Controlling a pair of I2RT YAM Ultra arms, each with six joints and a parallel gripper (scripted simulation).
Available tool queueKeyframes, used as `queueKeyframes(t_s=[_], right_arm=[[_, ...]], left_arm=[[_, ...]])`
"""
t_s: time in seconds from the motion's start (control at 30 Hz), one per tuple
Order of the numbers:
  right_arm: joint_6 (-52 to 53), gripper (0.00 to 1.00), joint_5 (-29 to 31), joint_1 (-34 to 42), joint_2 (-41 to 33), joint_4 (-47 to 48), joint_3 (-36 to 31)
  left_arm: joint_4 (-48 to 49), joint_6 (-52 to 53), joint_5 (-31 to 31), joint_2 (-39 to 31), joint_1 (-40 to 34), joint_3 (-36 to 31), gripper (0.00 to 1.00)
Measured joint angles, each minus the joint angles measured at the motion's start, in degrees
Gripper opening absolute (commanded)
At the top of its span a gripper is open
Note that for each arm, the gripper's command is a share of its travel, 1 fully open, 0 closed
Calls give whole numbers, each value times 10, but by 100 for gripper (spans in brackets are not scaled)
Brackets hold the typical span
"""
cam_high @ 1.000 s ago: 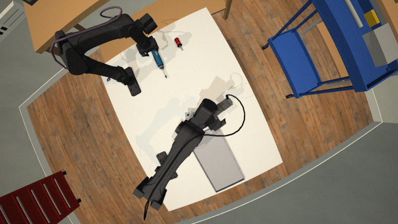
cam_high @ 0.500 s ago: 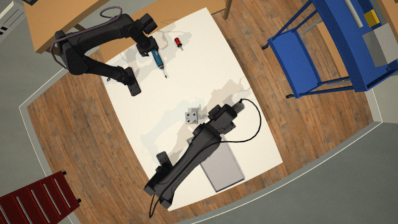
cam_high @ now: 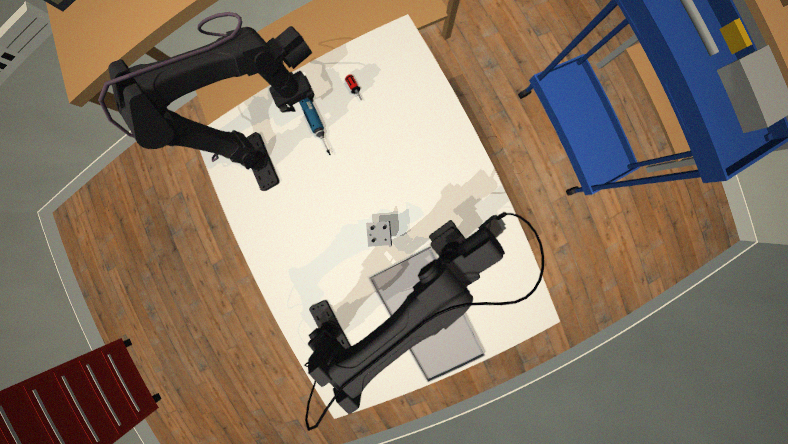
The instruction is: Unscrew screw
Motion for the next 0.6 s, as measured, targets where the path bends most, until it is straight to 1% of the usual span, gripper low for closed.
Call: queueKeyframes(t_s=[0.6], right_arm=[[-2,86,-5,1,0,-12,7]], left_arm=[[0,0,0,0,0,0,65]])
